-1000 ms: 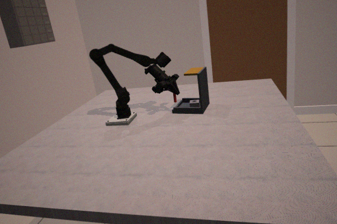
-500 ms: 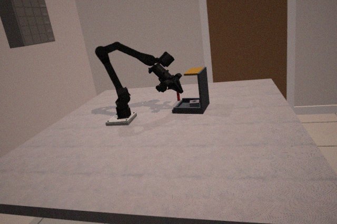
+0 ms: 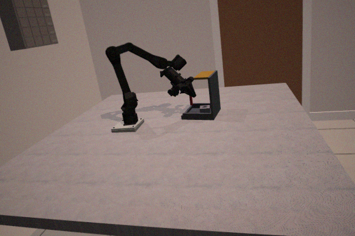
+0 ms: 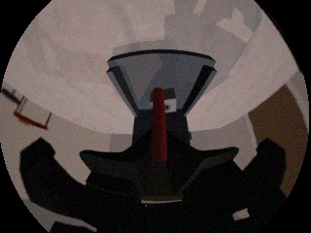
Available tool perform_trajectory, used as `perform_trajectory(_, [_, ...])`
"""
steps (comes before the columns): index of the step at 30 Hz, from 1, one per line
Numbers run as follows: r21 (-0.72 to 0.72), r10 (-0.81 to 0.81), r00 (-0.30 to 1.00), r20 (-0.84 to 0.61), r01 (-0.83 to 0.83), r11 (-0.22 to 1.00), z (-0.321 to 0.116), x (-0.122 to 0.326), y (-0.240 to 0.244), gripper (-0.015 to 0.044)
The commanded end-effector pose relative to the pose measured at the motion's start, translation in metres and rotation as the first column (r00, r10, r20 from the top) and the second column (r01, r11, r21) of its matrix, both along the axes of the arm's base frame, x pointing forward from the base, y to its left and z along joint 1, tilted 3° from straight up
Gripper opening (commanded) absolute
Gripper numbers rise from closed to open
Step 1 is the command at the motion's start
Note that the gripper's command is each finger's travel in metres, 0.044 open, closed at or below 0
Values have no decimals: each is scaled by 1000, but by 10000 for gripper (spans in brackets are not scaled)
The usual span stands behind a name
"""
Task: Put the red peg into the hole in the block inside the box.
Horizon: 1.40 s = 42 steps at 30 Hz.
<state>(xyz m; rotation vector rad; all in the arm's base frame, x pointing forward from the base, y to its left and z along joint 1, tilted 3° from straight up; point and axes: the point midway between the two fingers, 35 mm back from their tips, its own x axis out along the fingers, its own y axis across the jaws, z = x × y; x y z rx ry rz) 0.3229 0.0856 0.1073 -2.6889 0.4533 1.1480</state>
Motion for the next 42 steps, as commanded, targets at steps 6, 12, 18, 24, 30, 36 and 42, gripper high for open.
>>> perform_trajectory(6, [1,3,1000,5,-3,1000,-3,11,12,0])
perform_trajectory(12, [1,4,1000,6,-4,1000,-3,24,9,0])
perform_trajectory(18, [0,4,1000,8,-4,1000,-3,40,4,0])
perform_trajectory(24, [0,4,1000,8,-4,1000,-3,41,3,0])
perform_trajectory(30, [0,4,1000,8,-4,1000,-3,44,1,0])
perform_trajectory(36, [0,4,1000,8,-4,1000,-3,48,0,0])
perform_trajectory(42, [0,4,1000,9,-4,1000,-3,51,-2,0])
